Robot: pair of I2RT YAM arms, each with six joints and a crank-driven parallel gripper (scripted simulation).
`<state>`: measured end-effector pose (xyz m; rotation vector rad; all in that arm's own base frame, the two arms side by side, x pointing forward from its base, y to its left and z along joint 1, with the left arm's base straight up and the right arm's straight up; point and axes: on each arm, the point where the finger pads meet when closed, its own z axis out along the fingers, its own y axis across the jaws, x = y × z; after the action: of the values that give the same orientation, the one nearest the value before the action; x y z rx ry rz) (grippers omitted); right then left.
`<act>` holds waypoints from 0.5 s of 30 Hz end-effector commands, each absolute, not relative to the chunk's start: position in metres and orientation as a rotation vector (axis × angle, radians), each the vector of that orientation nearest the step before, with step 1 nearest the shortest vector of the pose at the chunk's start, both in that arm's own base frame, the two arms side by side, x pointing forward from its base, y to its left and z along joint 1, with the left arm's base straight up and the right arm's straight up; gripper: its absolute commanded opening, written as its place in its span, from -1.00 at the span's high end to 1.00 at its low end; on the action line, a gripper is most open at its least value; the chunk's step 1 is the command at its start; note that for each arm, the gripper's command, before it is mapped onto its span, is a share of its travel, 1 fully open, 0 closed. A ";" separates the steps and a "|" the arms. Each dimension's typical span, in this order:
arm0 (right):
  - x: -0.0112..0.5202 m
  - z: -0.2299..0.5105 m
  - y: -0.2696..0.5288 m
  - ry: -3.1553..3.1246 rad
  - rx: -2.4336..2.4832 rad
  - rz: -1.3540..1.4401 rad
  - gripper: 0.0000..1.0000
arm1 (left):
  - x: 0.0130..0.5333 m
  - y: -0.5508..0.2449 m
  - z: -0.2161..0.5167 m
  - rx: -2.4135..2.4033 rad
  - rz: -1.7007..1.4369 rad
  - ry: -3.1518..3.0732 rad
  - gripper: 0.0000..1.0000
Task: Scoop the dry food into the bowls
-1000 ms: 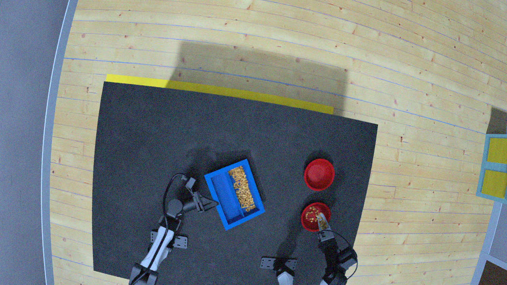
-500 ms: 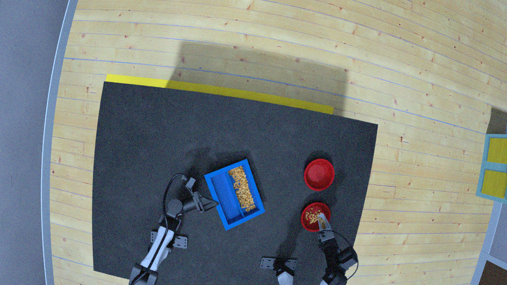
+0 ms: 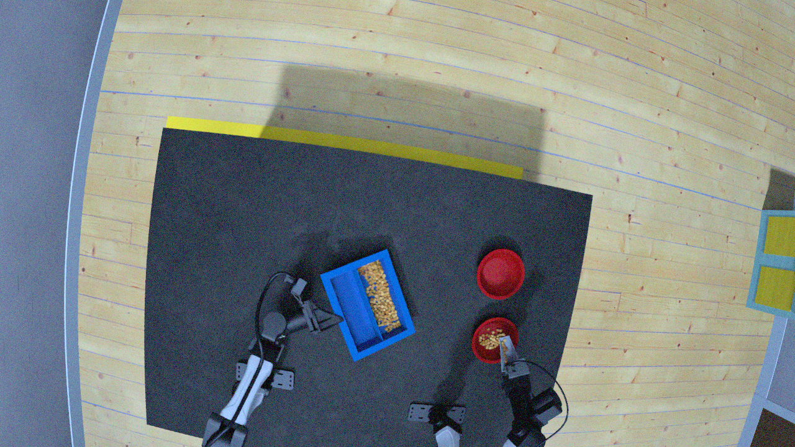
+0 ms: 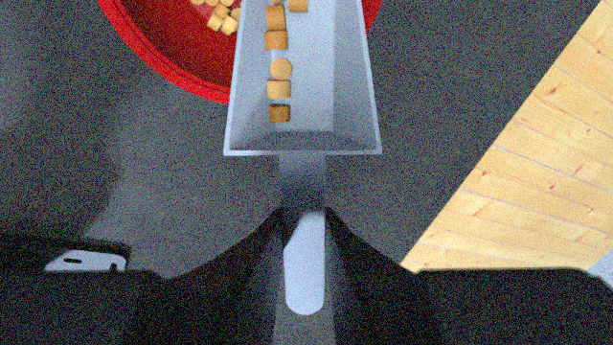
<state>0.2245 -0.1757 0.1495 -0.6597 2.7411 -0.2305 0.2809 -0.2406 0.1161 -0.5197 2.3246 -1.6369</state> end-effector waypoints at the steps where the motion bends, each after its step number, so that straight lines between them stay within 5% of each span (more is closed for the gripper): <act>1: 0.229 0.152 -0.177 2.726 -0.638 -0.229 1.00 | 0.291 -0.246 0.151 -0.387 -1.675 2.215 1.00; 15: 0.225 0.149 -0.171 2.740 -0.642 -0.205 1.00 | 0.291 -0.246 0.151 -0.387 -1.675 2.215 1.00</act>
<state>0.2229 -0.1739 0.1476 -0.6471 2.7503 -0.2158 0.2809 -0.2406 0.1161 -0.5197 2.3246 -1.6369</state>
